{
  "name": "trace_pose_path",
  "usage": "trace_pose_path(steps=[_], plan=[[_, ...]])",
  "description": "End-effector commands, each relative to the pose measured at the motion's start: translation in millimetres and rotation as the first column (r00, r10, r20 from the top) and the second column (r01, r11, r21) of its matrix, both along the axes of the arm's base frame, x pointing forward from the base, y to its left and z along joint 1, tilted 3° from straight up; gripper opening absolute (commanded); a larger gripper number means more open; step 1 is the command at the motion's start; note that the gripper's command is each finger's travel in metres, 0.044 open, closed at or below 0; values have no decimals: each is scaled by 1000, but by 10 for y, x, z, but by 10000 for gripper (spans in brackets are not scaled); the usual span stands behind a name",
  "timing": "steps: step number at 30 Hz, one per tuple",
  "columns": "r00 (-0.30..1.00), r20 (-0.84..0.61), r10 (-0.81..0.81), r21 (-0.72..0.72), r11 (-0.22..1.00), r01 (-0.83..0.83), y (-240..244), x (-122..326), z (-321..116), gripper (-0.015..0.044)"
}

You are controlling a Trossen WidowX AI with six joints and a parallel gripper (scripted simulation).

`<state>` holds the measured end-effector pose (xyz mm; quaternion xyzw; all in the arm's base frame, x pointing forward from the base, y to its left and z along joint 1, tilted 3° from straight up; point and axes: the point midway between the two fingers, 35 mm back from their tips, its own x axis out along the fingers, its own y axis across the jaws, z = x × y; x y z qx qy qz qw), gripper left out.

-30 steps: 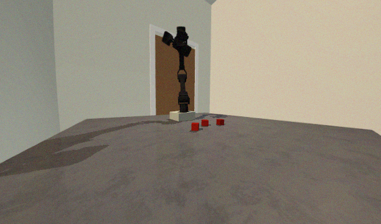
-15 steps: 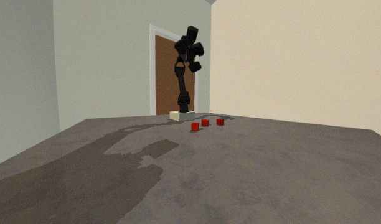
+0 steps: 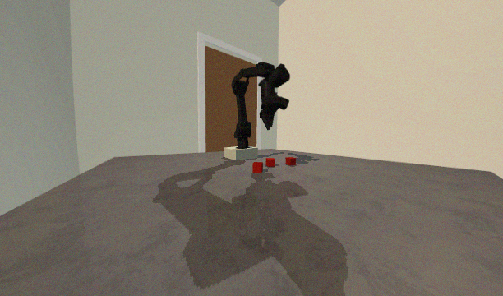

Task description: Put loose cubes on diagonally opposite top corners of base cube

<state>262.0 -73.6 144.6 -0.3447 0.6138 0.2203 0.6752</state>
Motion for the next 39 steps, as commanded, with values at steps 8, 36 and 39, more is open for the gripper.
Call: trace_pose_path(steps=[8,36,39], plan=[[981,-137,139,64,989,-132,224,-70,-389,265],[981,-137,139,63,989,-131,178,-55,-1165,265],[981,-137,139,63,989,-131,175,-52,-1203,265]])
